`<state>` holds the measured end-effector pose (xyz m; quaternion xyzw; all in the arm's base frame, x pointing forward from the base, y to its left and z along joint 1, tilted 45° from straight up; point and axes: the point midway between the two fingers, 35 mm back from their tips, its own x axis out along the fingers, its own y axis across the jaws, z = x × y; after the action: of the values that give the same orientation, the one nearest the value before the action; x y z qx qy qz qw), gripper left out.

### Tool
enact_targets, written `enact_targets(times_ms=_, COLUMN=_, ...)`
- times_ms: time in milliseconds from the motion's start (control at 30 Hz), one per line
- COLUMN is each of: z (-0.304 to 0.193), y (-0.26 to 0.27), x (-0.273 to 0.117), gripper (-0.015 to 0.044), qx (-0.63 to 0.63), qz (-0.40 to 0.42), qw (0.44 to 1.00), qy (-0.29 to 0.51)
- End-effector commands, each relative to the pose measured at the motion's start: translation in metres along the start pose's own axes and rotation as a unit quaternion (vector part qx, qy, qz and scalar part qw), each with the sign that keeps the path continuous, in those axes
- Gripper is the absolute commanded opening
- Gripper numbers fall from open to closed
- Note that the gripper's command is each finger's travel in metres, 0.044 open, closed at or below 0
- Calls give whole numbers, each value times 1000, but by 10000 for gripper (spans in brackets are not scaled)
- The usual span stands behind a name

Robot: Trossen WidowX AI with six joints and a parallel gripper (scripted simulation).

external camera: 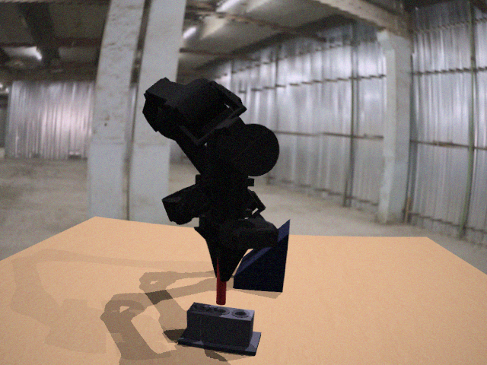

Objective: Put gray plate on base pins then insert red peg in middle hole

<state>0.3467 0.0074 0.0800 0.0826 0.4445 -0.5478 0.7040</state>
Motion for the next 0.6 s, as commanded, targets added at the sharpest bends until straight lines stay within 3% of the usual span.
enact_targets(times_ms=0, z=0, y=-1, x=0, gripper=0, qx=-3, qz=0, qw=1000, qy=-2)
enact_targets(times_ms=567, z=0, y=0, x=0, gripper=0, qx=-3, qz=0, qw=1000, qy=-2)
